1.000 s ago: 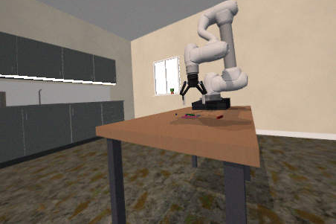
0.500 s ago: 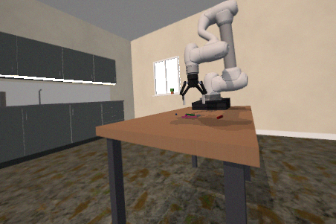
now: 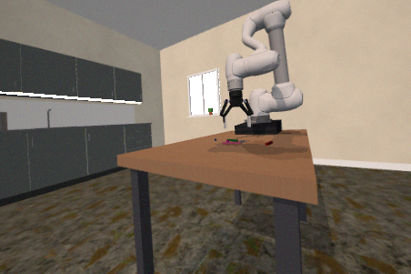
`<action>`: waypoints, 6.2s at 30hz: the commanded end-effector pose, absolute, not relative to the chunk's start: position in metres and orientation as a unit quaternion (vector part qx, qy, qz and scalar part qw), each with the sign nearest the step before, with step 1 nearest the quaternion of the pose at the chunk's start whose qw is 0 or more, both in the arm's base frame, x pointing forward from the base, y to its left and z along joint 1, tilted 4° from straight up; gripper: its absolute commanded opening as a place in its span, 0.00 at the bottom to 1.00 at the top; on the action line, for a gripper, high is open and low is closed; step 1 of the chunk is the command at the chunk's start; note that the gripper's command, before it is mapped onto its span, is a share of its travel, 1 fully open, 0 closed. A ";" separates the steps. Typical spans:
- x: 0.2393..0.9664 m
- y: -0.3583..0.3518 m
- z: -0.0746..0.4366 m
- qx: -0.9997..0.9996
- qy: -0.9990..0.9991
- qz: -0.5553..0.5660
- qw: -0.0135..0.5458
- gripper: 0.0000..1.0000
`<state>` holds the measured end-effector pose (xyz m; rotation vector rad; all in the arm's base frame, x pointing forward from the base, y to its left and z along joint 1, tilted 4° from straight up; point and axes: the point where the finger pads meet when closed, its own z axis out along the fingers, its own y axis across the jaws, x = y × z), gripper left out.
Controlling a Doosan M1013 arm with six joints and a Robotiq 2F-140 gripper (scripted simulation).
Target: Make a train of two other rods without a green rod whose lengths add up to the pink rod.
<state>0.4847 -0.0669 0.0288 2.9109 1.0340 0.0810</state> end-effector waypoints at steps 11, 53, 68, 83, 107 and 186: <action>0.485 -0.067 0.027 0.942 0.333 0.025 0.023 1.00; 0.523 -0.072 0.029 0.942 0.333 0.025 0.023 1.00; 0.523 -0.072 0.029 0.942 0.333 0.025 0.023 1.00; 0.523 -0.072 0.029 0.942 0.333 0.025 0.023 1.00; 0.523 -0.072 0.029 0.942 0.333 0.025 0.023 1.00; 0.536 0.048 0.027 0.743 0.668 0.014 0.030 1.00</action>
